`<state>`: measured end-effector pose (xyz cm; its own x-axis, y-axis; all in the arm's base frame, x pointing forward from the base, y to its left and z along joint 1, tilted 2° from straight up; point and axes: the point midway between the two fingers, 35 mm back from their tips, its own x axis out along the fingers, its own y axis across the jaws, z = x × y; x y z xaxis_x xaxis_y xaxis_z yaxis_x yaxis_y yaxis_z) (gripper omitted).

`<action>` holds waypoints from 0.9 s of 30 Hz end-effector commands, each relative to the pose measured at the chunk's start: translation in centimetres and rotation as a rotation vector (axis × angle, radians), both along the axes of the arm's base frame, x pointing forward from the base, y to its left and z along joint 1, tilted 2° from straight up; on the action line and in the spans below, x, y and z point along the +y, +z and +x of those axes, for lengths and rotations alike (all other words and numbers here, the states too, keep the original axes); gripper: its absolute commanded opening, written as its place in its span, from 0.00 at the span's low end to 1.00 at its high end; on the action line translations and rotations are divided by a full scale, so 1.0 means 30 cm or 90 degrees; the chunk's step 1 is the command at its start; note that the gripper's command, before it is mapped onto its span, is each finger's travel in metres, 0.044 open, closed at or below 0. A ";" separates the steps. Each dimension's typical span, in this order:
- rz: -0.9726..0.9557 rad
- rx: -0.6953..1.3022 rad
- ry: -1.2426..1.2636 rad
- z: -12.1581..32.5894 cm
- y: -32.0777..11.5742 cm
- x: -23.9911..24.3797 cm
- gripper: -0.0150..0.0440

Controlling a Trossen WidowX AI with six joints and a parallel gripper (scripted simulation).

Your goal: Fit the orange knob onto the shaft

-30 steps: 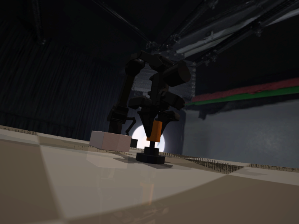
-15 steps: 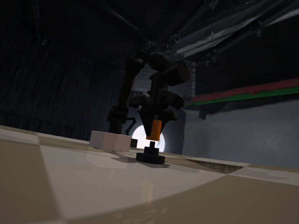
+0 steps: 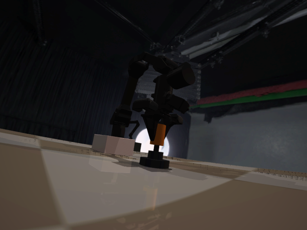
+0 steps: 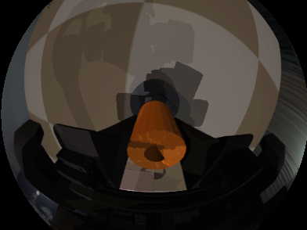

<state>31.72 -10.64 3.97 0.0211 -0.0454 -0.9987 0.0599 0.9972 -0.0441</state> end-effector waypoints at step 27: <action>-0.003 0.004 0.136 0.007 0.009 -0.003 0.25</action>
<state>31.89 -10.69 4.28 0.0215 -0.0454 -0.9987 -0.1109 0.9927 -0.0475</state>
